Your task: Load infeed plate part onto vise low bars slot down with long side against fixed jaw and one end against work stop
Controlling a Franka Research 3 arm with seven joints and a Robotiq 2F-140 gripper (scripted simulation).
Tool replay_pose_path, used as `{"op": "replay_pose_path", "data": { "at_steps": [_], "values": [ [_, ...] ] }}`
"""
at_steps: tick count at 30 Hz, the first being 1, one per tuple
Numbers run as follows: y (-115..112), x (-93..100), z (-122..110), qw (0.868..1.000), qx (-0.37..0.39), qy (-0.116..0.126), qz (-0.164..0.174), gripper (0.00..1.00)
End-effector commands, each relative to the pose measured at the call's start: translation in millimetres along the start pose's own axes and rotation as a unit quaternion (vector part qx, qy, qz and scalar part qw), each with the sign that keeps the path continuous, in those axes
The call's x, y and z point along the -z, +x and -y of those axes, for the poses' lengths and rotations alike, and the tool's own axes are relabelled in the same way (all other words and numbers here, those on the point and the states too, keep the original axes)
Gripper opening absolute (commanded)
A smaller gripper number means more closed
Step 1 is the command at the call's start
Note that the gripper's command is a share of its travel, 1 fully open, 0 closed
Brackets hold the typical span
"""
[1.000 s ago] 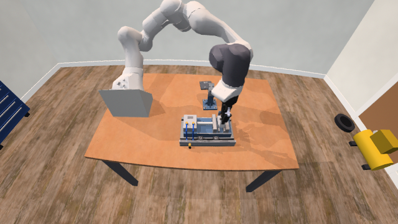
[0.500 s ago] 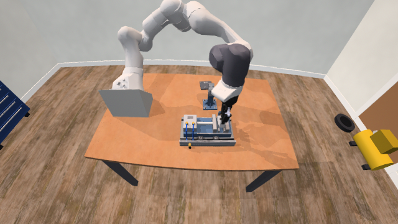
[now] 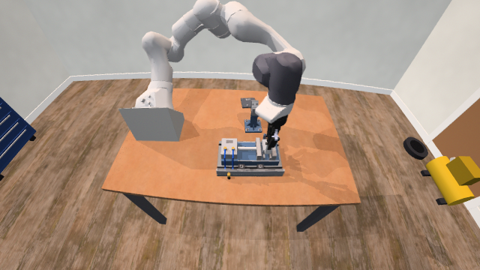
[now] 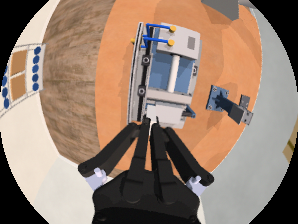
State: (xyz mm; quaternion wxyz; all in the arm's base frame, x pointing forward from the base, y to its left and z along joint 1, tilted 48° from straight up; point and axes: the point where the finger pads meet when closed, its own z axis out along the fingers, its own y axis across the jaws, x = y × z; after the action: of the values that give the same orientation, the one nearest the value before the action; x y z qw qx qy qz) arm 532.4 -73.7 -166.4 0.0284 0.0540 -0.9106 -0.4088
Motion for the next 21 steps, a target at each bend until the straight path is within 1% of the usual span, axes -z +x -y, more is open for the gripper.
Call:
{"op": "replay_pose_path", "data": {
  "at_steps": [1,12,21],
  "values": [
    [-1.2,-1.0,1.9,1.000,0.003,-0.001,0.000,0.00],
    [-1.4,-1.0,21.5,1.000,0.003,-0.001,0.000,0.00],
    [-1.4,-1.0,27.4,1.000,0.003,-0.001,0.000,0.00]
  ]
}}
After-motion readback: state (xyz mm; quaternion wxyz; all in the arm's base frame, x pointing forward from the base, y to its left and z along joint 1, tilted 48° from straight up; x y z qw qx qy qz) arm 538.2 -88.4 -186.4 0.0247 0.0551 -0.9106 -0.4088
